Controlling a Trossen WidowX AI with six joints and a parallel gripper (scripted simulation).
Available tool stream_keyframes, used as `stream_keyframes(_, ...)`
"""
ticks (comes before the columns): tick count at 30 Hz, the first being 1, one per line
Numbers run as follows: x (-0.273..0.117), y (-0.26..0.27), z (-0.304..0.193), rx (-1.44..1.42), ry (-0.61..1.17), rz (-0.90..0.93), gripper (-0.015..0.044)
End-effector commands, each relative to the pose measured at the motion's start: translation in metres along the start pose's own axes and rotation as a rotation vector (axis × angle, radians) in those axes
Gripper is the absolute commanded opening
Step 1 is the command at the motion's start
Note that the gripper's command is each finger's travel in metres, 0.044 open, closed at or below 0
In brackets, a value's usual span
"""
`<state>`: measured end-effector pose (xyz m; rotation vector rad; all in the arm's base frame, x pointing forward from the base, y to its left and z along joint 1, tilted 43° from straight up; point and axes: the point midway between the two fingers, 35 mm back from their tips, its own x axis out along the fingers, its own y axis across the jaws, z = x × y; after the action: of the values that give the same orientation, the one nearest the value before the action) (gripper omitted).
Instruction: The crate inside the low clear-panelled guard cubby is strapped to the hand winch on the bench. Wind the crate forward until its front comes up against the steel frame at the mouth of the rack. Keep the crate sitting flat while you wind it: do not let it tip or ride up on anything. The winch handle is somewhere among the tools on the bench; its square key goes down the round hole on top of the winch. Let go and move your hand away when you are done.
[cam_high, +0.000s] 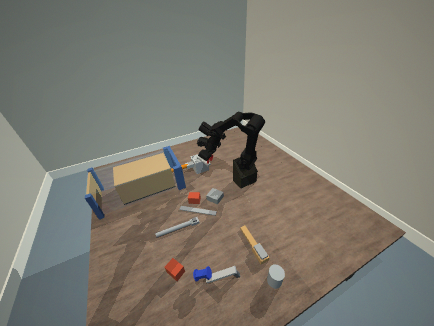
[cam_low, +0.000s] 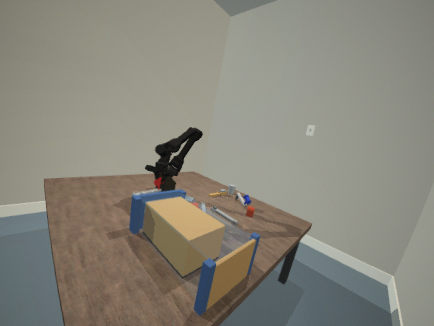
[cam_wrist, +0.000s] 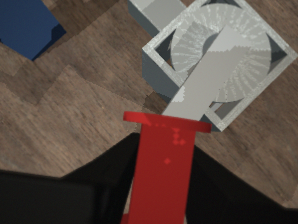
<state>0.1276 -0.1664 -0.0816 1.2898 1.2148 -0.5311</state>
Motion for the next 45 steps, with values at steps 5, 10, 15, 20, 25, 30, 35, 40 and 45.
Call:
stream_keyframes(5, -0.001, -0.022, -0.006, 0.023, 0.008, -0.045, 0.0000)
stream_keyframes(10, -0.002, -0.027, -0.007, 0.023, 0.008, -0.046, 0.0000)
stream_keyframes(15, -0.002, -0.033, -0.008, 0.023, 0.008, -0.046, 0.0000)
stream_keyframes(20, -0.002, -0.038, -0.008, 0.023, 0.008, -0.047, 0.0000)
stream_keyframes(25, -0.003, -0.044, -0.008, 0.023, 0.008, -0.047, 0.0000)
stream_keyframes(30, -0.003, -0.049, -0.008, 0.023, 0.007, -0.048, 0.0000)
stream_keyframes(35, -0.003, -0.055, -0.007, 0.023, 0.007, -0.048, 0.0000)
stream_keyframes(40, -0.003, -0.060, -0.007, 0.023, 0.007, -0.049, 0.0000)
stream_keyframes(45, -0.003, -0.066, -0.006, 0.023, 0.007, -0.049, 0.0000)
